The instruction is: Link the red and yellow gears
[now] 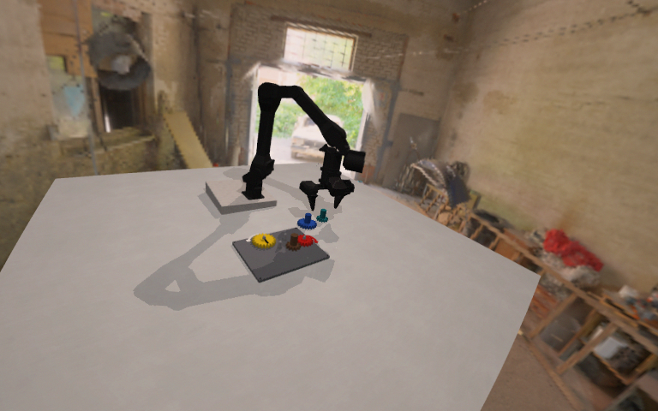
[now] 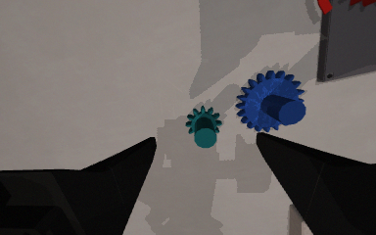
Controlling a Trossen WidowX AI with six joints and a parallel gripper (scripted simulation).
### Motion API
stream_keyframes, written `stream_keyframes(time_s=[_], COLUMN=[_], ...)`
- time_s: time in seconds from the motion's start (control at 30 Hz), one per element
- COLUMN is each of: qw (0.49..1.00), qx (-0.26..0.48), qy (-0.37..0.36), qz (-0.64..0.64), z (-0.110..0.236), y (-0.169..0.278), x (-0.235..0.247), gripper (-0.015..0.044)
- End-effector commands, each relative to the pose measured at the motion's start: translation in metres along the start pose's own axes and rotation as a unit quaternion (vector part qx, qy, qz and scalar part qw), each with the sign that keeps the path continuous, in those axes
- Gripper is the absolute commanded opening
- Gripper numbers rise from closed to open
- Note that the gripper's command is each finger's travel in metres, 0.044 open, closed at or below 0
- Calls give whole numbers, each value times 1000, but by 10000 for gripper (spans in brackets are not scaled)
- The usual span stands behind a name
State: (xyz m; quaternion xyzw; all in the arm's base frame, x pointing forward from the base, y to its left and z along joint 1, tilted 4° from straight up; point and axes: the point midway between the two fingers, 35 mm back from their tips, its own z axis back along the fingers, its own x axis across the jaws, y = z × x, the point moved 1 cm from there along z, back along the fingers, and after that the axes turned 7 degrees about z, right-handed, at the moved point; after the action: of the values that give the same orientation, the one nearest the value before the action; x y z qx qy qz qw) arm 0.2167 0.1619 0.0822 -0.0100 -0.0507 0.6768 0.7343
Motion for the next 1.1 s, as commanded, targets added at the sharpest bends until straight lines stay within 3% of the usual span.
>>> stream_keyframes(time_s=[0.0,0.37,0.87,1.07], qw=[1000,1000,1000,1000], qx=[1,1,1,1], qy=[3,3,3,3], qz=[-2,-2,-2,-2], z=[-9,-14,-14,-14], y=[0,0,0,0], x=[-1,-1,-1,-1], gripper=[440,440,46,6])
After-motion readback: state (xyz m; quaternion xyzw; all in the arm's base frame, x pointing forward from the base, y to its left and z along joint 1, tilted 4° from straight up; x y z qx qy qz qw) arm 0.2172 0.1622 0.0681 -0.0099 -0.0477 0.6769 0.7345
